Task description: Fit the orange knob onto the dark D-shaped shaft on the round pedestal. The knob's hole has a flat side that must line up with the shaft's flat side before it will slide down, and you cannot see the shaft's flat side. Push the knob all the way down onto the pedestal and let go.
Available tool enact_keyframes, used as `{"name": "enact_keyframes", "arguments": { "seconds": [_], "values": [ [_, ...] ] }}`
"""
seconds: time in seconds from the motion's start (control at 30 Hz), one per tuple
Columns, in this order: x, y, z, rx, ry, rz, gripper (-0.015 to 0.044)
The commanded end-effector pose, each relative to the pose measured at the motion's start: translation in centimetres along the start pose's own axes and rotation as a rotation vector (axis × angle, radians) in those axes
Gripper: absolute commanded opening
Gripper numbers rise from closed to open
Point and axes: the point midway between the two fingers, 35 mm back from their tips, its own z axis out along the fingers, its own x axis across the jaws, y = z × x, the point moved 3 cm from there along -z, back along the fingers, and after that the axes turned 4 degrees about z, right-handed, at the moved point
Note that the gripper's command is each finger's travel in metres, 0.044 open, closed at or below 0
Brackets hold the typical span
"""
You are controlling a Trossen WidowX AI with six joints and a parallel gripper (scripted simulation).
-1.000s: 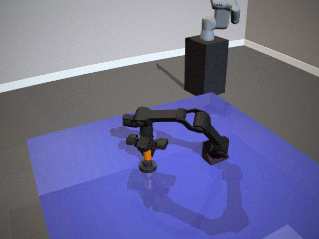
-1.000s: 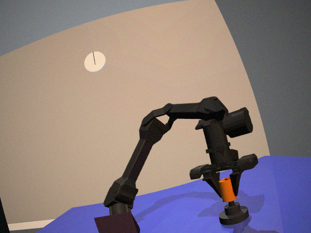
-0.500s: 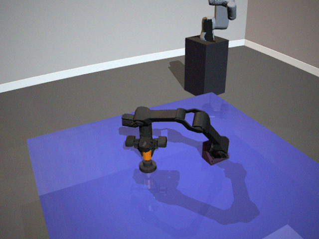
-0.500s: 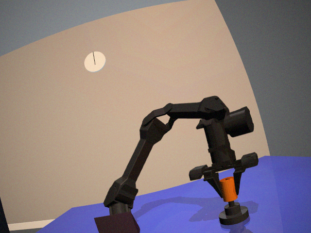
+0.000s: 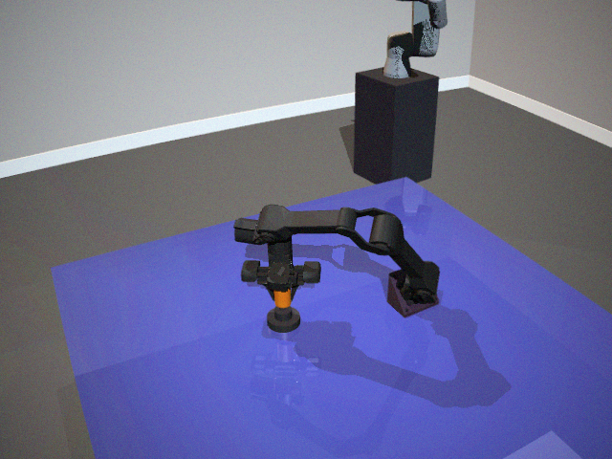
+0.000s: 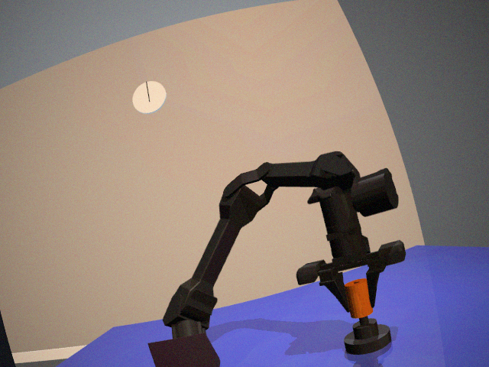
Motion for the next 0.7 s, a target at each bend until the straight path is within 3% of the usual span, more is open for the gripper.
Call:
{"name": "enact_keyframes", "arguments": {
  "seconds": [0.0, 0.67],
  "values": [
    [-0.01, 0.00, -0.29, 0.001, -0.007, -0.005, 0.0000],
    [0.04, 0.11, -0.25, 0.001, -0.007, -0.005, 0.0000]
  ]
}}
